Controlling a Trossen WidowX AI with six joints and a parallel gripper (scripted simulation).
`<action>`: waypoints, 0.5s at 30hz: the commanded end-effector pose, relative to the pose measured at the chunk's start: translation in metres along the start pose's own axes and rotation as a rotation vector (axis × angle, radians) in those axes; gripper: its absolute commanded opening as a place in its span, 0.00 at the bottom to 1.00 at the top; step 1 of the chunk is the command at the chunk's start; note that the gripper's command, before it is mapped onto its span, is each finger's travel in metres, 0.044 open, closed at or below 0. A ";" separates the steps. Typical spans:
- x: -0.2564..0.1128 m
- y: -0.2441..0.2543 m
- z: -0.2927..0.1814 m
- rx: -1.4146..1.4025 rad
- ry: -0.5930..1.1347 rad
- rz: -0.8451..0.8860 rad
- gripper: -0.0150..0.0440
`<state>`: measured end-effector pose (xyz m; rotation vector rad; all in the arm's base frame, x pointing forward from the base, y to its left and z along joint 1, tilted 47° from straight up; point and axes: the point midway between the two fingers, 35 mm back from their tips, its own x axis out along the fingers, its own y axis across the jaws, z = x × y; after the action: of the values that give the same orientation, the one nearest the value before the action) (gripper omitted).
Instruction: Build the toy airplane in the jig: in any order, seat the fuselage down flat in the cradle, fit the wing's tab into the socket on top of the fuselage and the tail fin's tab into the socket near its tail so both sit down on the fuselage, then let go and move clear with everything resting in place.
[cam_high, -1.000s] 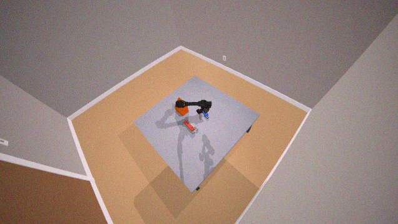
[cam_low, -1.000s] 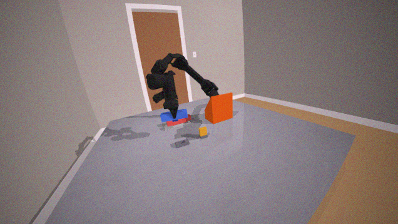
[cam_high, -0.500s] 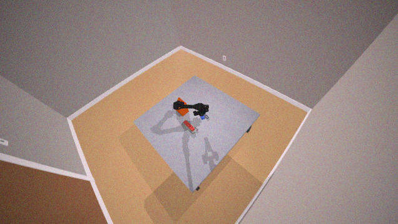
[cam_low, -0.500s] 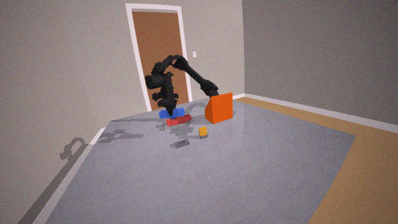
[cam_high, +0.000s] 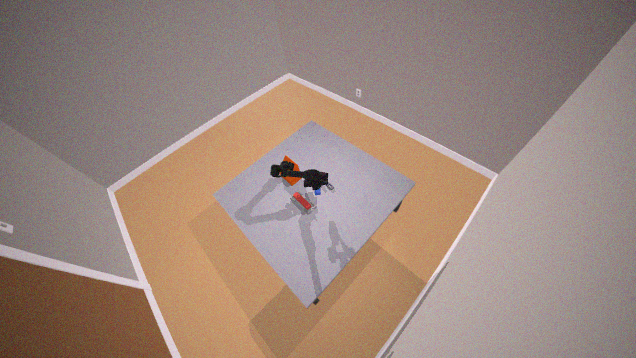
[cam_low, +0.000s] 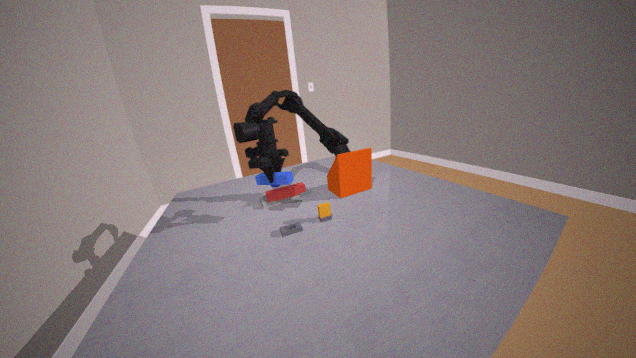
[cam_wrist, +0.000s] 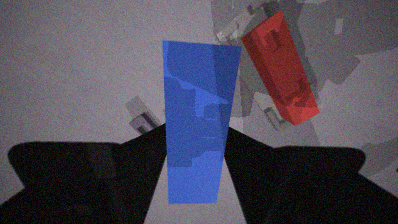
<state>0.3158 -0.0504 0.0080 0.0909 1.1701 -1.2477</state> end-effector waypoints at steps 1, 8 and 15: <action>0.002 -0.014 0.006 0.077 -0.003 0.000 0.25; 0.006 -0.035 0.015 0.191 -0.005 -0.001 0.25; 0.009 -0.057 0.021 0.307 -0.008 -0.002 0.25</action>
<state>0.2918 -0.0844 0.0348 0.2709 1.0092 -1.3874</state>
